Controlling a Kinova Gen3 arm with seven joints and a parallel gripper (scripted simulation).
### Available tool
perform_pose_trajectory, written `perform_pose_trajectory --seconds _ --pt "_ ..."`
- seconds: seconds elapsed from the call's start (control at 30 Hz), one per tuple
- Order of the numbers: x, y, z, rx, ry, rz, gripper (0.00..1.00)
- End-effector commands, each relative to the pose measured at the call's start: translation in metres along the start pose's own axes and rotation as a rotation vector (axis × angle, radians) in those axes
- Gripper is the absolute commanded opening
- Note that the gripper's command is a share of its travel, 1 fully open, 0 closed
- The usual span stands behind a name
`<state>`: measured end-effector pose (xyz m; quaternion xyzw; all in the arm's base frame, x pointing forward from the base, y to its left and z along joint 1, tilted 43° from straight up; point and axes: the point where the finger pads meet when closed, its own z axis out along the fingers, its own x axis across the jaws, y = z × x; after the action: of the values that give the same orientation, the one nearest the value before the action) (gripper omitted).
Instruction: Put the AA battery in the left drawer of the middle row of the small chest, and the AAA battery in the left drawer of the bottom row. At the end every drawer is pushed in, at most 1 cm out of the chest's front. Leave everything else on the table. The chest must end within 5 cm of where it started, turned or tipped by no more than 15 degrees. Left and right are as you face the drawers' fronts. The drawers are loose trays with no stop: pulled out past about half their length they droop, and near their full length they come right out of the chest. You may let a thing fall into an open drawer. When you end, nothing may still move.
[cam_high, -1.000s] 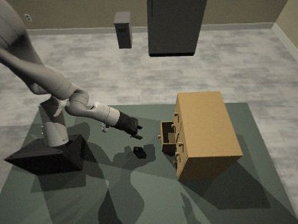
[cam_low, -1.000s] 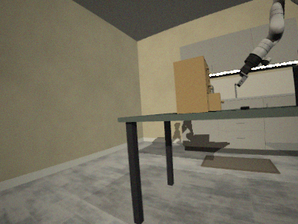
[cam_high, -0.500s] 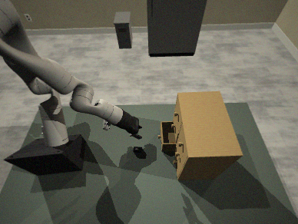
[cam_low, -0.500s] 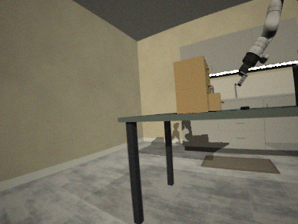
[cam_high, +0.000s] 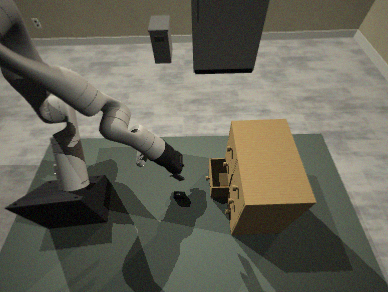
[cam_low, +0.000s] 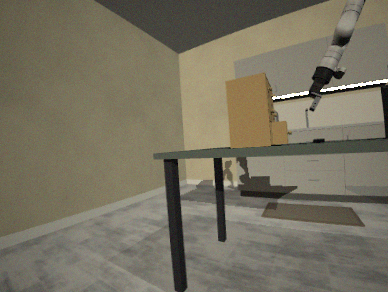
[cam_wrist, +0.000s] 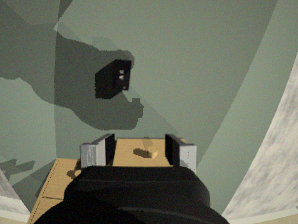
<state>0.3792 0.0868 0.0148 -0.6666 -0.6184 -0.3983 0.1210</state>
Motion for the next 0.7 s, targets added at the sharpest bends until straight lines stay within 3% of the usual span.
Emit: perform_pose_trajectory --seconds 0.0,0.67 --pt "-0.0027 0.0074 -0.002 0.008 -0.006 -0.004 1.0" --pt "-0.0027 0.011 -0.0079 0.162 -0.006 -0.003 1.0"
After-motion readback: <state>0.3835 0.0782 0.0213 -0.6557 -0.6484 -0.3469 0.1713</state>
